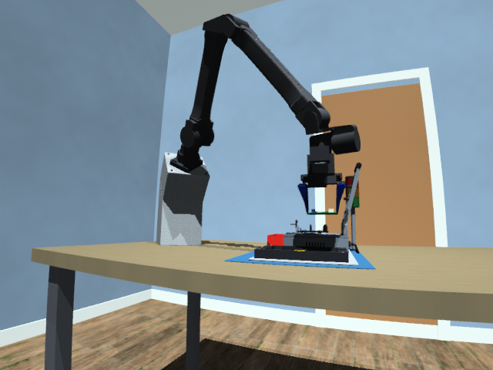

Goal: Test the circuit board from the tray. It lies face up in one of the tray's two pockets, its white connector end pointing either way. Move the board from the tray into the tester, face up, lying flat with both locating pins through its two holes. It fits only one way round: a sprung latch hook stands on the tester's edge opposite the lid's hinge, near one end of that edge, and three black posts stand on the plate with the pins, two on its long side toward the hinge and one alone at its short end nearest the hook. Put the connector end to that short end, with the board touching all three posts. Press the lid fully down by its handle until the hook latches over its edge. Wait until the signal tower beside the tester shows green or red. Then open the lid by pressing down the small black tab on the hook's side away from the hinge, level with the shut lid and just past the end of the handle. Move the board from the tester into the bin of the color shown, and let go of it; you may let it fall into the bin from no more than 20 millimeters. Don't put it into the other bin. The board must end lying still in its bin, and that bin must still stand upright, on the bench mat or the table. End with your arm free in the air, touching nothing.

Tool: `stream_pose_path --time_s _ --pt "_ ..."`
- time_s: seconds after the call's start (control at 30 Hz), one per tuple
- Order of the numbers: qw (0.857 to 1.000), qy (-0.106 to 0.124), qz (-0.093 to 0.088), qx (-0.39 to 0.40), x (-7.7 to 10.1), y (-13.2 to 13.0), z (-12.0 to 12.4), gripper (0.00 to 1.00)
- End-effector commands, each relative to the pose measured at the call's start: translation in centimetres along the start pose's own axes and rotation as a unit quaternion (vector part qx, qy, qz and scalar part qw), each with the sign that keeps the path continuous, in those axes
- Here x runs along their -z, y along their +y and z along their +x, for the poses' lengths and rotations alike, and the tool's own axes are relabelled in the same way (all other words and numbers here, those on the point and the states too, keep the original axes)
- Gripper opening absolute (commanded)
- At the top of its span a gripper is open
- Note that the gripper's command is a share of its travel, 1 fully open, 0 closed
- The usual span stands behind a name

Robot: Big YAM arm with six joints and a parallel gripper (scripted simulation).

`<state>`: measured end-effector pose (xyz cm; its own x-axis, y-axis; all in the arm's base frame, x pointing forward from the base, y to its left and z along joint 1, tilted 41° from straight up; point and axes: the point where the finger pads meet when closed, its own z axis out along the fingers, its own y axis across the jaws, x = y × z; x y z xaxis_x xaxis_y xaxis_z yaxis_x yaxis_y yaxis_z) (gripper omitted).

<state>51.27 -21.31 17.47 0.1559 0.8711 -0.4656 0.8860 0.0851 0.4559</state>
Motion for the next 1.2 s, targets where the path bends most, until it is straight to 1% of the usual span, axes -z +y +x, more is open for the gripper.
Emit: stream_pose_path --time_s 0.0,0.27,0.43,0.6,0.77,0.83,1.0,1.17 --pt "1.0 -0.003 -0.012 0.018 1.21 0.96 0.05 0.72" --pt "0.999 -0.003 -0.012 0.047 1.22 0.96 0.05 0.72" --pt "0.996 -0.004 -0.012 0.084 1.22 0.97 0.05 0.72" --pt "0.991 -0.004 -0.012 0.134 1.23 0.99 0.05 0.72" --pt "0.98 -0.005 -0.012 0.196 1.24 1.01 0.06 0.72" --pt "0.98 -0.005 -0.012 0.196 1.24 1.01 0.06 0.72" --pt "0.963 -0.006 -0.012 0.269 1.25 1.02 0.07 0.72" --pt "0.936 -0.006 -0.012 0.35 1.26 1.05 0.08 0.72"
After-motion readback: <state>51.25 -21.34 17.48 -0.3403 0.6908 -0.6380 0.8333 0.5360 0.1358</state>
